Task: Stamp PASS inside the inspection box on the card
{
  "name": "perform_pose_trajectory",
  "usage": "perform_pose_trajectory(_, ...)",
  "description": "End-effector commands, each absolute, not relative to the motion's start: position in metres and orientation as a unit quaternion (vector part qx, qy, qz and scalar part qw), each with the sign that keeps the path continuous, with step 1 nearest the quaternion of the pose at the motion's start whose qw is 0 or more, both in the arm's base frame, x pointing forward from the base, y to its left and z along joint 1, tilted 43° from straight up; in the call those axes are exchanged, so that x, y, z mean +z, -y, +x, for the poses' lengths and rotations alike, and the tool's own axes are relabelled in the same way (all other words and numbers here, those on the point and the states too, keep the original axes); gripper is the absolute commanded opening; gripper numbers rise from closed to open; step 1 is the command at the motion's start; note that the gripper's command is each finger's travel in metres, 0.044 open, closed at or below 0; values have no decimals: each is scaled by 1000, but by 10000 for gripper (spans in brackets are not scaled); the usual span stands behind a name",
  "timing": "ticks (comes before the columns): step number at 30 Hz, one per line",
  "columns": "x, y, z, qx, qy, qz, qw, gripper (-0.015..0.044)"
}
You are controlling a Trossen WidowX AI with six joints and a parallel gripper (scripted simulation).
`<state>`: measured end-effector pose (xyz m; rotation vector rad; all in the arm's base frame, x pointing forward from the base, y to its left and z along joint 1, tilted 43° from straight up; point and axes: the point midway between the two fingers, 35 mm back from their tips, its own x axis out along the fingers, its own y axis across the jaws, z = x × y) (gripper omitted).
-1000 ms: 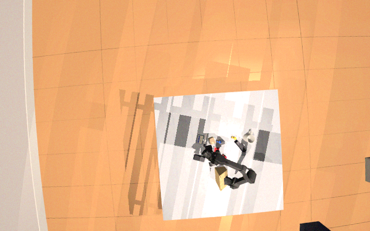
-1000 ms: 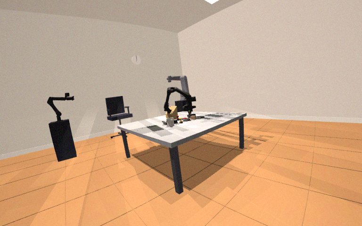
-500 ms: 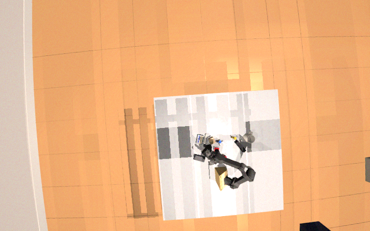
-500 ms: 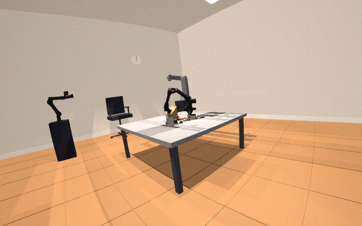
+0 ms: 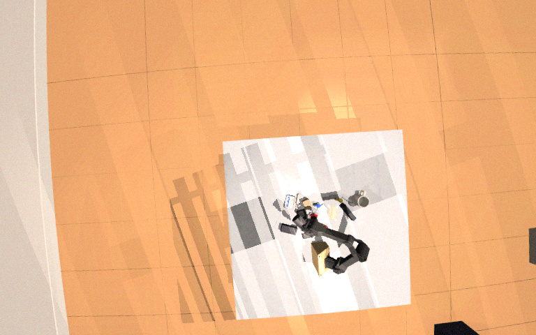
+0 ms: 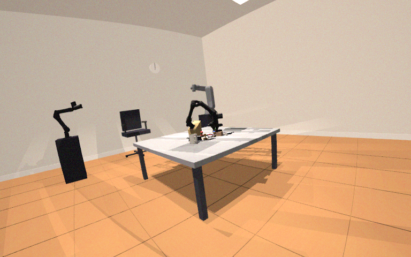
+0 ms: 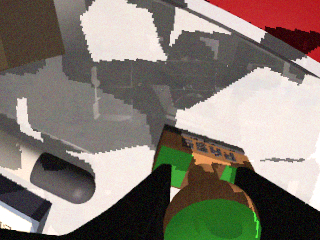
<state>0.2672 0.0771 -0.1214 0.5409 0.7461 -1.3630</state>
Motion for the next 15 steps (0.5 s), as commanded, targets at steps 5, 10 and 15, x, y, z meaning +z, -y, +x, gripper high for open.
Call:
perform_pose_trajectory(5, -121, -78, 268, -607, -332, 242, 680, 268)
perform_pose_trajectory(10, -81, -119, 270, -605, -335, 241, 681, 268)
perform_pose_trajectory(15, -34, -156, 261, -605, -335, 238, 682, 268)
